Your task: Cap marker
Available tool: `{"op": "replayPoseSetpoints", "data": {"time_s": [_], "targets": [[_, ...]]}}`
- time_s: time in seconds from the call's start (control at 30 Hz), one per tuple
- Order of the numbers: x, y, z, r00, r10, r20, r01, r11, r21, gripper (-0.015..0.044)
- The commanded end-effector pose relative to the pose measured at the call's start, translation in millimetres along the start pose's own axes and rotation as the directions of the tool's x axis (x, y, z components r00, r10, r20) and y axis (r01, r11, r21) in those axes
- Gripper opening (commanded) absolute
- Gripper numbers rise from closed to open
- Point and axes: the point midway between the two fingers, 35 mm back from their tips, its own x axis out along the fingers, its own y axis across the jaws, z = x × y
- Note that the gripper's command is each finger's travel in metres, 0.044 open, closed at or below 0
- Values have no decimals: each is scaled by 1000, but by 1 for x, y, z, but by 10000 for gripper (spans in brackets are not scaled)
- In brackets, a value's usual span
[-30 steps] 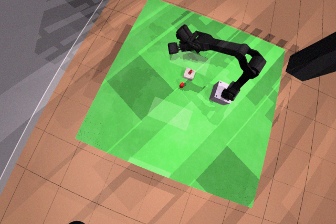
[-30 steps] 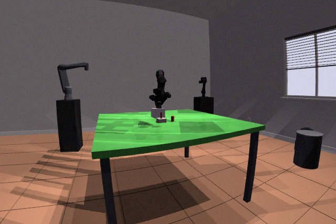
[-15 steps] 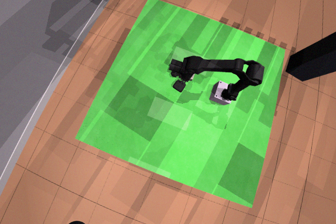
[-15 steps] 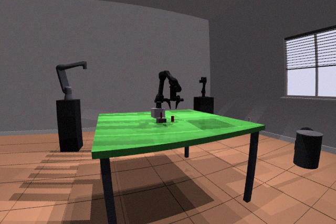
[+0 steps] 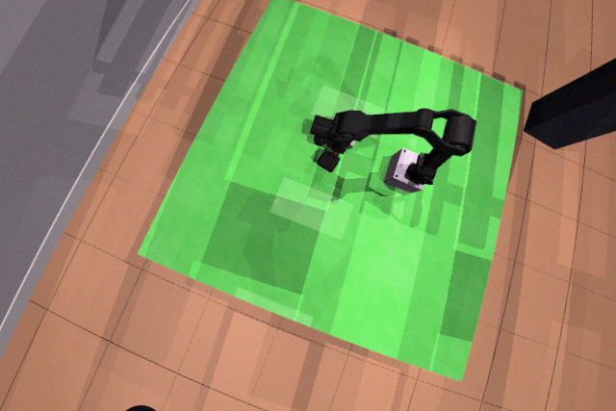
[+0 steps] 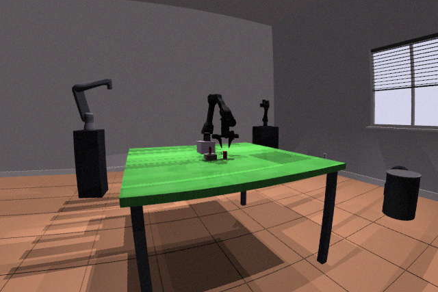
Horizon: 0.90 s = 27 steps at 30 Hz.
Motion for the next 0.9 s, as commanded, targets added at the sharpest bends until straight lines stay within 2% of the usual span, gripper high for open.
{"op": "replayPoseSetpoints", "data": {"time_s": [0.0,0.87], "targets": [[7,-1,-3,1000,2,-11,-2,1000,-5,245],[48,-1,-2,1000,2,-11,-2,1000,-5,245]]}}
